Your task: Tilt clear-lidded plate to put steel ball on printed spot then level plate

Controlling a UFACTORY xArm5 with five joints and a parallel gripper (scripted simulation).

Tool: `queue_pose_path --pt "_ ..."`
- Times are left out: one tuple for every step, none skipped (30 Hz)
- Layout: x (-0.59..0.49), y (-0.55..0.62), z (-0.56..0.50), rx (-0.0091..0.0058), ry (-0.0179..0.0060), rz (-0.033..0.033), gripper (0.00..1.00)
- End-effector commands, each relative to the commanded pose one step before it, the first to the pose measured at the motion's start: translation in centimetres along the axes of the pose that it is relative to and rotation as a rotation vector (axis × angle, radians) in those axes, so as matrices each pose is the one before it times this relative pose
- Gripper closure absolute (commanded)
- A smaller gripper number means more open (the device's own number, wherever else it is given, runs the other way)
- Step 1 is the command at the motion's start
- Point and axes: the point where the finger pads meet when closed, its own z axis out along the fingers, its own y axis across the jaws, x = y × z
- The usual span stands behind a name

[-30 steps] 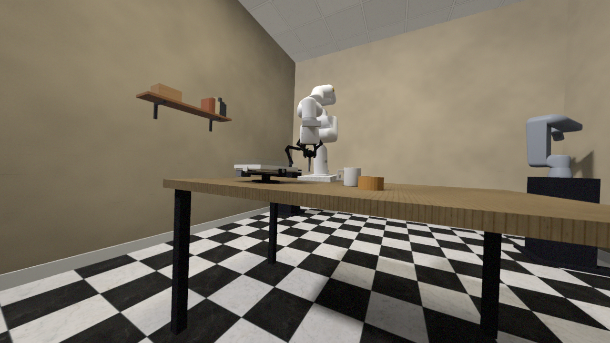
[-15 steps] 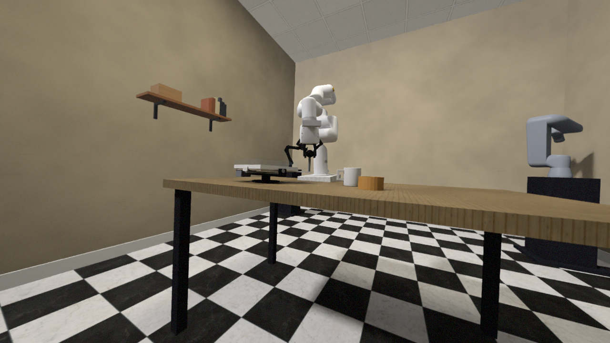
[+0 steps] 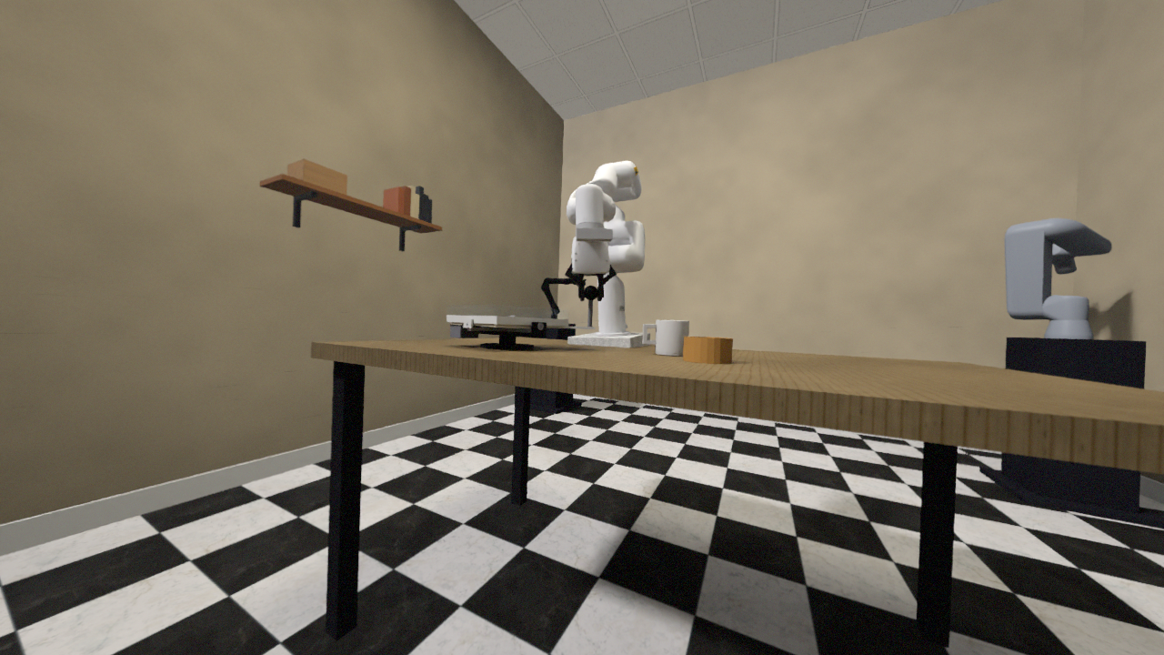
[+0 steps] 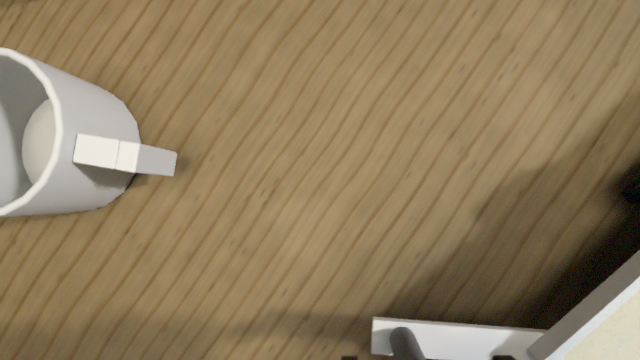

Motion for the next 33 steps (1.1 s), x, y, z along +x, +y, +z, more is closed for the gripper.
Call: queue_pose_path --pt "0.107 0.105 -0.135 -0.00230 0.00405 -0.00062 1.00" --pt "-0.006 0.000 -0.001 0.00001 -0.00003 -0.00067 1.00" --pt "-0.007 0.000 -0.001 0.00001 -0.00004 -0.00073 1.00" --pt "-0.007 0.000 0.000 0.00001 -0.00004 -0.00078 1.00" --pt "-0.007 -0.001 0.000 0.00001 -0.00004 -0.00082 1.00" --pt "-0.007 -0.001 0.000 0.00001 -0.00004 -0.00086 1.00" --pt "-0.008 -0.001 0.001 0.00001 -0.00004 -0.00089 1.00" --pt "-0.008 -0.001 0.001 0.00001 -0.00005 -0.00091 1.00" --pt "-0.008 -0.001 0.001 0.00002 -0.00005 -0.00092 1.00" --pt "-0.008 -0.001 0.001 0.00002 -0.00005 -0.00093 1.00" --pt "-0.008 -0.001 0.002 0.00002 -0.00005 -0.00093 1.00" --pt "-0.008 -0.001 0.002 0.00002 -0.00005 -0.00092 1.00" --pt "0.000 0.000 0.000 0.00000 0.00000 0.00000 1.00" --pt "0.000 0.000 0.000 0.00000 0.00000 0.00000 1.00" --pt "-0.007 -0.002 0.003 0.00002 -0.00004 -0.00089 1.00" --pt "-0.007 -0.002 0.003 0.00002 -0.00004 -0.00084 1.00" --pt "-0.007 -0.002 0.003 0.00001 -0.00004 -0.00079 1.00" --pt "-0.007 -0.002 0.003 0.00001 -0.00004 -0.00074 1.00" --pt "-0.007 -0.002 0.003 0.00001 -0.00003 -0.00069 1.00" --pt "-0.007 -0.002 0.004 0.00001 -0.00003 -0.00065 1.00" --pt "-0.007 -0.002 0.004 0.00001 -0.00003 -0.00060 1.00" --pt "-0.006 -0.002 0.004 0.00001 -0.00003 -0.00055 1.00" --pt "-0.006 -0.002 0.004 0.00001 -0.00002 -0.00051 1.00" --pt "-0.005 -0.002 0.003 0.00001 -0.00002 -0.00044 1.00" --pt "-0.003 -0.001 0.003 0.00001 -0.00002 -0.00037 1.00" --pt "-0.001 -0.001 0.002 0.00001 -0.00001 -0.00028 1.00" --pt "0.000 0.000 0.000 0.00000 0.00000 0.00000 1.00" --pt "0.005 0.000 0.001 0.00001 0.00000 -0.00012 1.00" --pt "0.005 0.001 0.000 0.00000 0.00000 0.00001 1.00" --pt "0.000 0.000 0.000 0.00000 0.00000 0.00000 1.00" --pt "0.000 0.000 0.000 0.00000 0.00000 0.00000 1.00" --pt "0.006 0.001 -0.001 0.00000 0.00001 0.00012 1.00" --pt "0.006 0.001 -0.001 0.00000 0.00001 0.00020 1.00"
